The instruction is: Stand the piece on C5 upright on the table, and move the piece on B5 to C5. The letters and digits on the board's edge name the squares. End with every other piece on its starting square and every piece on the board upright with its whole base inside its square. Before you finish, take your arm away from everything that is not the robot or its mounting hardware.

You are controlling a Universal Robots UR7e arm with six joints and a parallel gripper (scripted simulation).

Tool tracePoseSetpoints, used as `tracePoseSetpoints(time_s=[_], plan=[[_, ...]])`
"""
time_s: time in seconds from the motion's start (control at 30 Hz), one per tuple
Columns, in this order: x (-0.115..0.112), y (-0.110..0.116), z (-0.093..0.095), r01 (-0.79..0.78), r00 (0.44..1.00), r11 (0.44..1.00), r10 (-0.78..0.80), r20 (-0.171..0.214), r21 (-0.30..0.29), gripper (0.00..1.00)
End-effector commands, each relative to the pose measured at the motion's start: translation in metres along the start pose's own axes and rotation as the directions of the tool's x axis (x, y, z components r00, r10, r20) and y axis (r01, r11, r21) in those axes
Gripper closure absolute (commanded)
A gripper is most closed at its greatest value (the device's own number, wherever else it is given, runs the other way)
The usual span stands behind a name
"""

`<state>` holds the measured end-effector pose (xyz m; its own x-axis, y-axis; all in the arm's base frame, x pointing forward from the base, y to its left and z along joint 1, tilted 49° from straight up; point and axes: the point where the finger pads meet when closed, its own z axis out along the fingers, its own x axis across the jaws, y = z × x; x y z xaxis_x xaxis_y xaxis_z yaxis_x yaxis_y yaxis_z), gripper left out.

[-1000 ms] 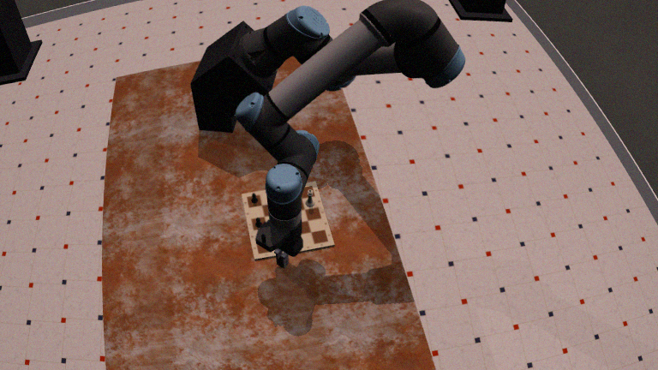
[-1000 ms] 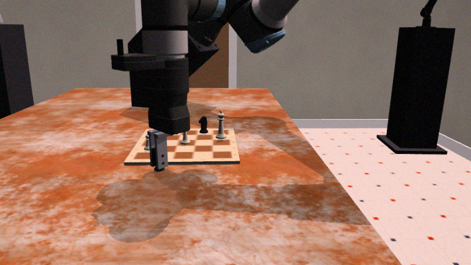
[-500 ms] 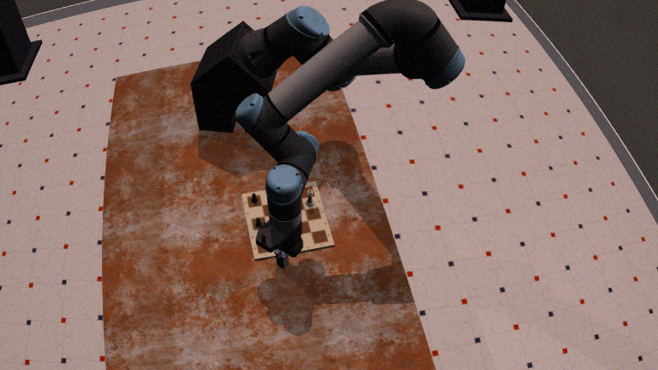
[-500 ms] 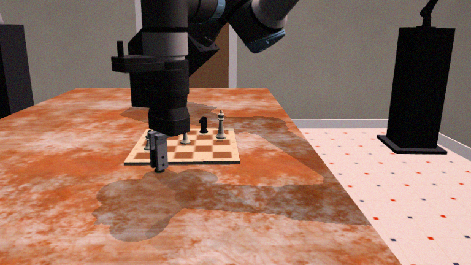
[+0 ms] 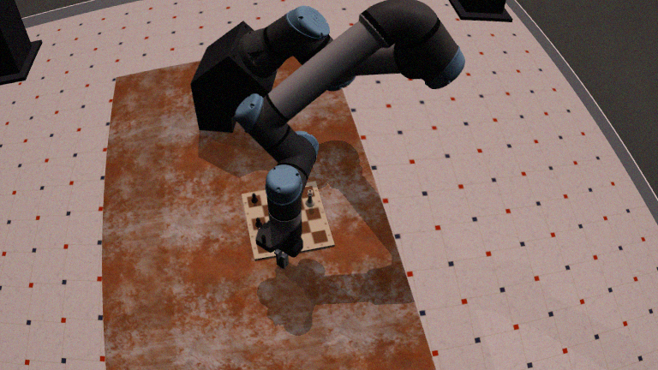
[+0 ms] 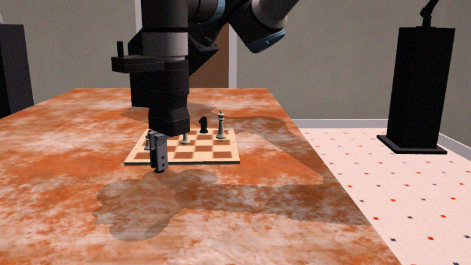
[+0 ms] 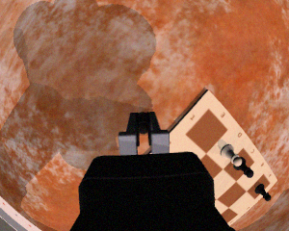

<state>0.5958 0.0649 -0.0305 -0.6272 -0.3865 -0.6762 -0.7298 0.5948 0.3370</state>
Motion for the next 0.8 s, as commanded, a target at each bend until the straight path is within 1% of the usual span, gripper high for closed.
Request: tracePoseSetpoints(time_s=[0.0,0.67,0.7,0.77], plan=[[-0.0002,-0.0004,-0.0005,0.0,1.0,1.0,0.0,0.001,0.001,1.0],[-0.0002,-0.0004,-0.0005,0.0,1.0,1.0,0.0,0.001,0.001,1.0],[-0.0002,-0.0004,-0.0005,0.0,1.0,1.0,0.0,0.001,0.001,0.86],[-0.0002,-0.0004,-0.0005,0.0,1.0,1.0,0.0,0.001,0.001,0.86]])
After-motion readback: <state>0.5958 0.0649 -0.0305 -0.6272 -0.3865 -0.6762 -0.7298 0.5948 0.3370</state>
